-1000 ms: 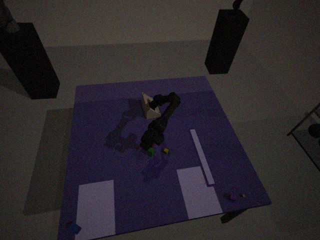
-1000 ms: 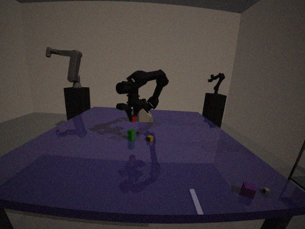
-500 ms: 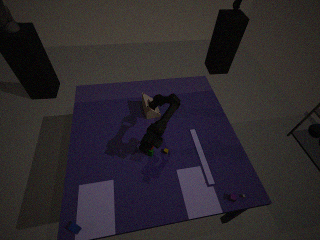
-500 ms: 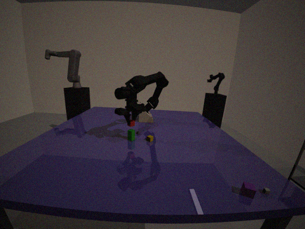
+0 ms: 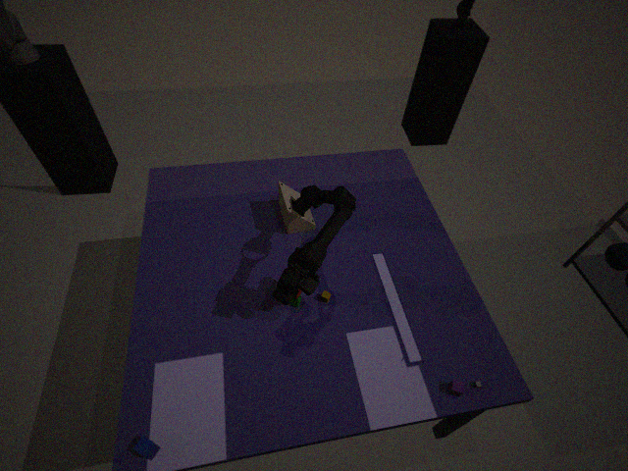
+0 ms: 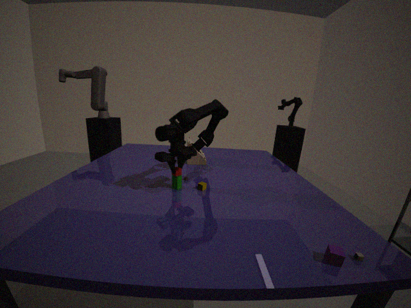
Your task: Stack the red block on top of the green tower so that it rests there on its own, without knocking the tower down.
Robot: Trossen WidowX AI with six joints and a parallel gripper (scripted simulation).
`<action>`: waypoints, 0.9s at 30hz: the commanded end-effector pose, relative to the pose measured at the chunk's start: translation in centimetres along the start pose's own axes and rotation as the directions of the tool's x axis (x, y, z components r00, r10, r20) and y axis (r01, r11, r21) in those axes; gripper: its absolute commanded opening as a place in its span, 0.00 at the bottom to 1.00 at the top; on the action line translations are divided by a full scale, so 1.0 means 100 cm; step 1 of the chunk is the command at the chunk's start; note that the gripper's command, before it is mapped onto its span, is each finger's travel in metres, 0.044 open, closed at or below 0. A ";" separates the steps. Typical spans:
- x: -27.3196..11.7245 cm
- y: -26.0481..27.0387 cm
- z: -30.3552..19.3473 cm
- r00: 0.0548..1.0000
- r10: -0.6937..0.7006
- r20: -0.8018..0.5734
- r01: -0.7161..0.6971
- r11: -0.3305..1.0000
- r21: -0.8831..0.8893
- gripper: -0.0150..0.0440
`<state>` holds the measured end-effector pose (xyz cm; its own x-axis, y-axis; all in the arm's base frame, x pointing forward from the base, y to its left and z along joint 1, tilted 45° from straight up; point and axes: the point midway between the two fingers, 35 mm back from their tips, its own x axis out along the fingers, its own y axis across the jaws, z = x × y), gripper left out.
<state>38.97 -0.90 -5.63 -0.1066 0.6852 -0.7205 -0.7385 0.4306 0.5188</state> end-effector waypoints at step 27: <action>0.005 0.001 -0.001 1.000 0.007 0.002 -0.007 1.000 0.007 0.25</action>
<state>38.86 -0.72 -5.83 -0.1078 0.6857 -0.7198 -0.7373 0.4306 0.5206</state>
